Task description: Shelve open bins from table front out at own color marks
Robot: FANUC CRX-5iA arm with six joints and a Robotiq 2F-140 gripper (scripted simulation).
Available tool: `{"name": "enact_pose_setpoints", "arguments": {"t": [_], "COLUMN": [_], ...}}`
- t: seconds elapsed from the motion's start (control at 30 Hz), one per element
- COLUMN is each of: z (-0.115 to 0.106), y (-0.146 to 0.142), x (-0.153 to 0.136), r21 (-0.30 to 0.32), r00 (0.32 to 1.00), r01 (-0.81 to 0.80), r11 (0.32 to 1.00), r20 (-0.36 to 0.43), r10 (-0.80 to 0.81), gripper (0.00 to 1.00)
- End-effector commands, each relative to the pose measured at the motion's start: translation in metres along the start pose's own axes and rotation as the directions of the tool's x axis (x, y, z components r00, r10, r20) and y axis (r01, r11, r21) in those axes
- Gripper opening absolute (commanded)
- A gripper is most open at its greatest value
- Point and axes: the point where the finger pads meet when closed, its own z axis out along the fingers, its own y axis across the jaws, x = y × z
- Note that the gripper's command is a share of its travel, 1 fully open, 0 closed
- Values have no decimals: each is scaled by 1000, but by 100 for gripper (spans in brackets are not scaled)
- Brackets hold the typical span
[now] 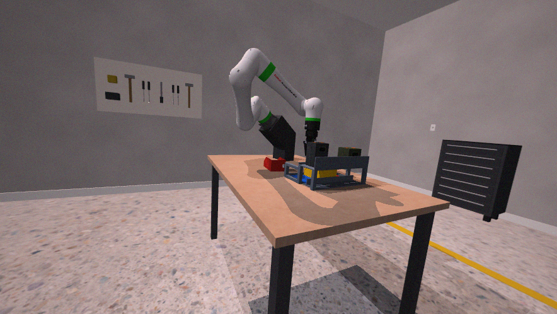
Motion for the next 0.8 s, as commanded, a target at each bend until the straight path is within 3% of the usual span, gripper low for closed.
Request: {"name": "enact_pose_setpoints", "arguments": {"t": [0.0,0.47,0.77], "z": [-2,-10,-40], "y": [-1,-1,-1], "x": [0,0,0], "r21": [0,0,0], "r00": [1000,1000,1000], "r01": [0,0,0], "r11": [1000,1000,1000], "r20": [0,0,0], "r10": [0,0,0], "gripper": [0,0,0]}}
